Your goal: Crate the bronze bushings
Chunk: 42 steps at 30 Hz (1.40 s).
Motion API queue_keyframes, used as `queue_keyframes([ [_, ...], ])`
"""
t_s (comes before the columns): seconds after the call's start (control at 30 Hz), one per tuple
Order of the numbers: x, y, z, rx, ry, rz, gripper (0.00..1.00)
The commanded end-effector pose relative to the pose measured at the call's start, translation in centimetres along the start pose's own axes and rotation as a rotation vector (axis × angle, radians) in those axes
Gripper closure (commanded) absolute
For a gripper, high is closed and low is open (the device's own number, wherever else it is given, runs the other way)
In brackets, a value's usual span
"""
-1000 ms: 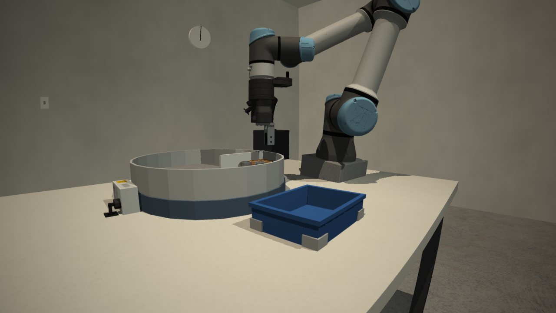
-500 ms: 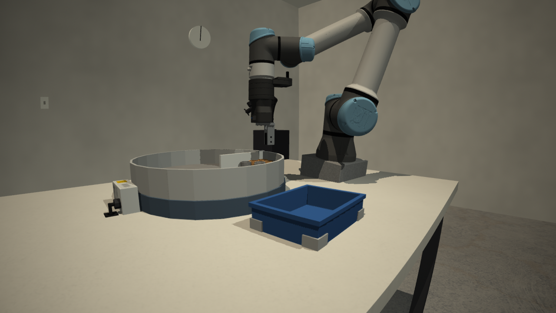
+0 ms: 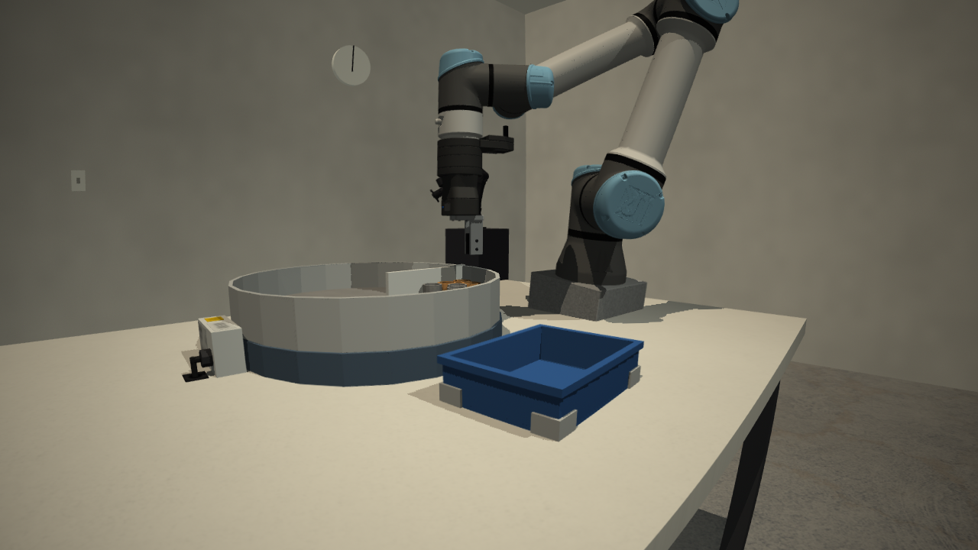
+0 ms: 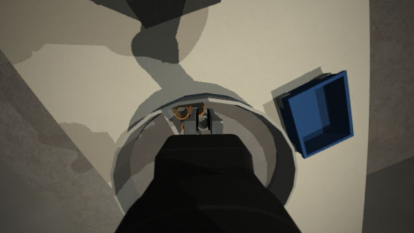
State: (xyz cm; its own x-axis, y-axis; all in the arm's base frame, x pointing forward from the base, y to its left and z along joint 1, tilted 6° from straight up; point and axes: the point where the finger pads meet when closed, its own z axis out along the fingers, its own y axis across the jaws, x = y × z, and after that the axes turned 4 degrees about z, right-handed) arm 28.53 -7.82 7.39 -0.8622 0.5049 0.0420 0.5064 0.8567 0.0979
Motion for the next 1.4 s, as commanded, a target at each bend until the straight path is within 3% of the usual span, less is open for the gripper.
queue_keyframes([
  [0.0,0.0,0.0,0.0,0.000,-0.001,0.000,0.60],
  [0.53,0.0,0.0,0.0,0.000,-0.001,0.000,0.60],
  [0.7,-0.1,0.0,1.8,0.000,-0.003,-0.005,0.60],
  [1.37,-0.1,0.0,2.3,-0.001,-0.002,-0.005,0.60],
])
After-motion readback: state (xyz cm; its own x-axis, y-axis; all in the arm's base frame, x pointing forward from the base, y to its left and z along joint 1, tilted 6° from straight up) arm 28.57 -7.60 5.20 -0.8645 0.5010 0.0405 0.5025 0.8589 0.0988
